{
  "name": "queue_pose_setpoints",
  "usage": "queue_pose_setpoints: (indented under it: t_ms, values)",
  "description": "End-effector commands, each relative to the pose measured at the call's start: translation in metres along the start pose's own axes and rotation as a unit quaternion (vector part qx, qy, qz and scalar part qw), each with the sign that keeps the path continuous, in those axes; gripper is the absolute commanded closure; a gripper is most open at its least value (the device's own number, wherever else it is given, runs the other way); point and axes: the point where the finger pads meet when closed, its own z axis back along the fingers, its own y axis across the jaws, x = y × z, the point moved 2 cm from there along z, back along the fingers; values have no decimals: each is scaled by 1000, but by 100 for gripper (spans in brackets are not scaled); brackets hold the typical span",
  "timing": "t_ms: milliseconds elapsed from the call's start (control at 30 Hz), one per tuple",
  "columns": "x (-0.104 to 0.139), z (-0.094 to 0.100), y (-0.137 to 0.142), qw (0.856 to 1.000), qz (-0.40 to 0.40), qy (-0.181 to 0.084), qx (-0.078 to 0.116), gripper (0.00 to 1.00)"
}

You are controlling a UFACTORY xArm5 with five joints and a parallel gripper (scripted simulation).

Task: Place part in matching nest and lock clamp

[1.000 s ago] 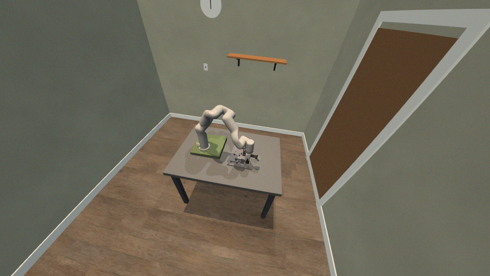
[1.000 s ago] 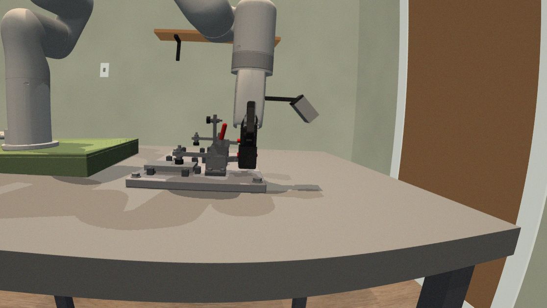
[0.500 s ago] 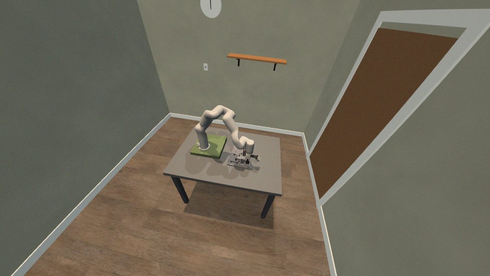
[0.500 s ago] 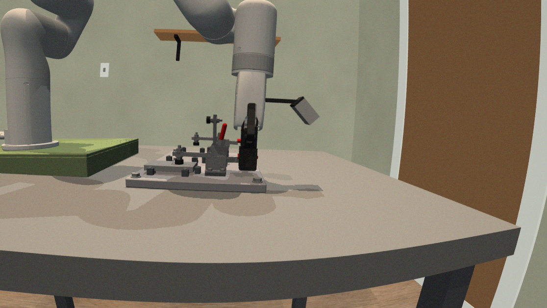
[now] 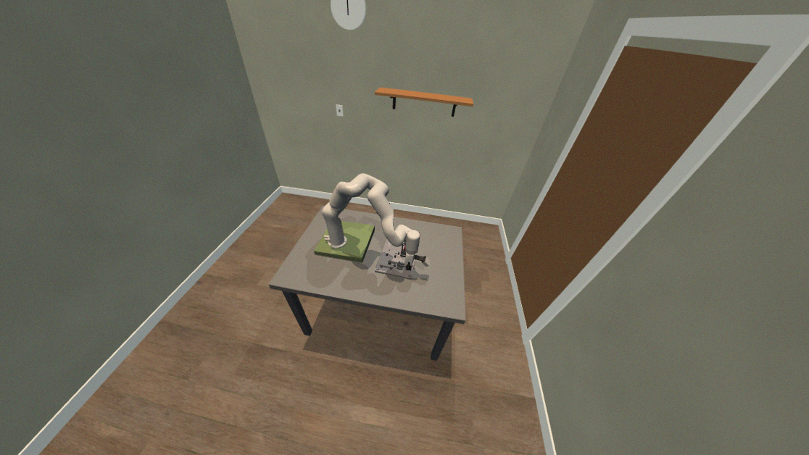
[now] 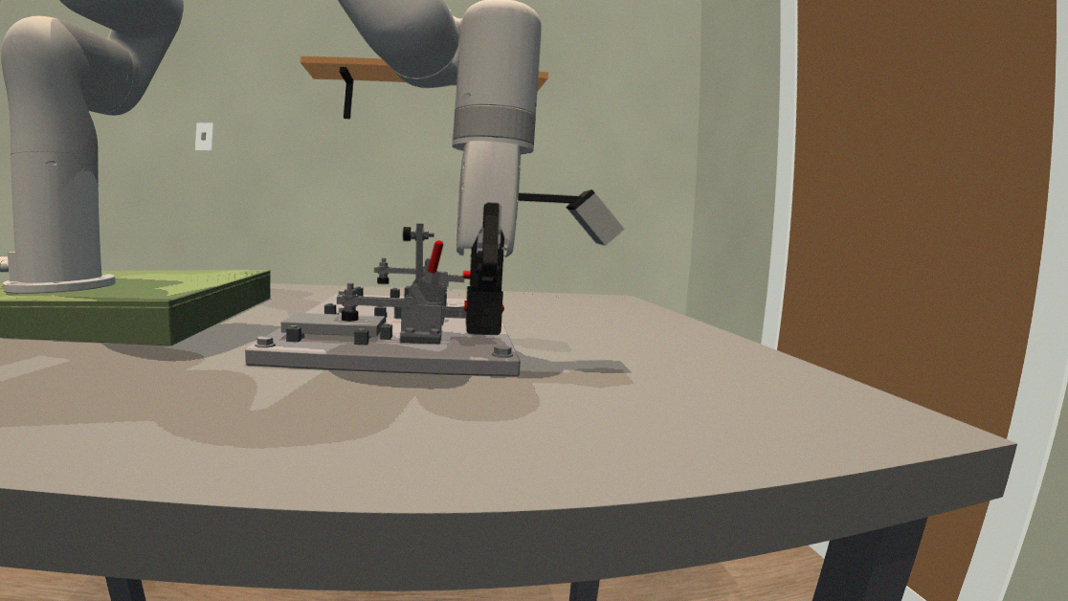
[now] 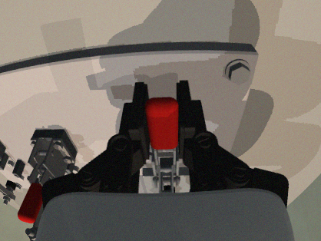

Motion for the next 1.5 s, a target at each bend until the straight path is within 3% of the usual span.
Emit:
queue_pose_setpoints:
  t_ms: [0,133,167,1167,1467]
  values:
    - [-1,1,0,1000,0,1,0,100]
    - [-1,1,0,1000,0,1,0,100]
    - [-1,1,0,1000,0,1,0,53]
    - [-1,2,0,1000,0,1,0,53]
    - [-1,26,0,1000,0,1,0,53]
